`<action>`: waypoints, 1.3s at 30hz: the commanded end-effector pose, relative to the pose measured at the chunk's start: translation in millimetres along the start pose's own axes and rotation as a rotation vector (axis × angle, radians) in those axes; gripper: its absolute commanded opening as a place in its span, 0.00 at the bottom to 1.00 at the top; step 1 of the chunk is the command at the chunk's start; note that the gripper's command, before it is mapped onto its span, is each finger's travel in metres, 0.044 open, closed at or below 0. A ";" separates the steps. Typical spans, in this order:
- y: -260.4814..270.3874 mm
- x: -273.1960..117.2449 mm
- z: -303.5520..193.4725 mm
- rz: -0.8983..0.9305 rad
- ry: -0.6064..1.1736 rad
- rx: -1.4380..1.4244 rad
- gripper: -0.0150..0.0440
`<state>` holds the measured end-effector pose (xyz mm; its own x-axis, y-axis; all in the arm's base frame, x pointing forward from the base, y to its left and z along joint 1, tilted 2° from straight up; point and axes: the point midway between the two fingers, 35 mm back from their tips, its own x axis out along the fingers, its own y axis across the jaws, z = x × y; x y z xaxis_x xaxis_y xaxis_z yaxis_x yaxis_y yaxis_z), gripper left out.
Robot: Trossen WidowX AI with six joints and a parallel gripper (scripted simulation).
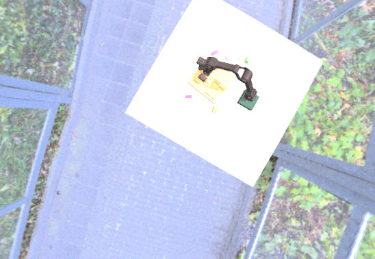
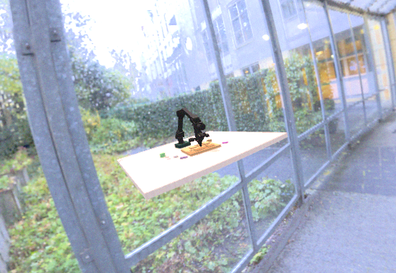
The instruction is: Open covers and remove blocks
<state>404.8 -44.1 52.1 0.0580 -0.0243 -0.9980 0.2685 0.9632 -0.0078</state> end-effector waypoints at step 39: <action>28.6 -44.4 -51.8 0.004 0.007 -0.559 0.25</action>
<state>374.4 -13.9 86.8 0.0384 -0.0188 -0.9991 -0.1133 0.9933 -0.0231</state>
